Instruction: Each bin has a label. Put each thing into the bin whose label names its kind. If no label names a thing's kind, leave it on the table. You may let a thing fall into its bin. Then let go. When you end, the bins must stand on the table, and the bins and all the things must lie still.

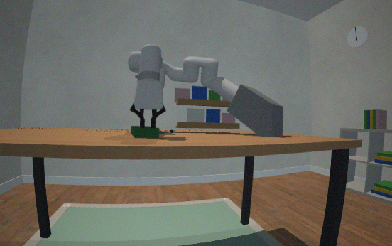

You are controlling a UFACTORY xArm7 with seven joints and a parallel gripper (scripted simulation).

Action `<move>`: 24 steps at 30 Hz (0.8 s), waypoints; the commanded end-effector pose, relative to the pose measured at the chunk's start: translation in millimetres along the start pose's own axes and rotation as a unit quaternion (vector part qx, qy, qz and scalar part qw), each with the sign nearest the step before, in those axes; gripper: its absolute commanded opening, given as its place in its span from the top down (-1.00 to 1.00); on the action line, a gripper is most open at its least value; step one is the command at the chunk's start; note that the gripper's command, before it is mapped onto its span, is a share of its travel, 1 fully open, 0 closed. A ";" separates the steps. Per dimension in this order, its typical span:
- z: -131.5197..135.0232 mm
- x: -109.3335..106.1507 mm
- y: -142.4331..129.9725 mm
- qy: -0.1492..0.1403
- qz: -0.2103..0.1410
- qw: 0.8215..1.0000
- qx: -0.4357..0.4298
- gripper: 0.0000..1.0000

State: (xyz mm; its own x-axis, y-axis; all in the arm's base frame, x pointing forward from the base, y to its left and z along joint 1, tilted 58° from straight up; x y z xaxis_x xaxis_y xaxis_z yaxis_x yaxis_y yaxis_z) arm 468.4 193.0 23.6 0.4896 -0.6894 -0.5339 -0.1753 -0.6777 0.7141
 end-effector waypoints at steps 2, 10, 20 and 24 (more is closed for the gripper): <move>-0.5 -5.9 -0.9 0.001 -0.002 1.000 0.000 0.42; -0.5 -16.5 -0.9 0.001 -0.002 1.000 0.000 0.42; -0.4 -34.0 -0.8 0.001 -0.002 1.000 0.000 0.42; -0.3 -34.0 -0.8 0.001 -0.002 1.000 0.000 0.42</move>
State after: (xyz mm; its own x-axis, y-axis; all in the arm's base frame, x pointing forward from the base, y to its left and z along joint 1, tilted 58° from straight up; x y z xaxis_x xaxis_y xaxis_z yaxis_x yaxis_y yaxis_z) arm 452.8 215.7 40.6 0.4911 -0.6876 -0.5348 -0.1743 -0.6791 0.7131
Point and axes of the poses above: the point where the finger pads meet when closed, its own x axis out along the fingers, its own z axis across the jaws, y = z × x, the point moved 5 cm from there along -x, back along the fingers, and after that the axes turned 9 degrees about x, right-handed, at the moved point
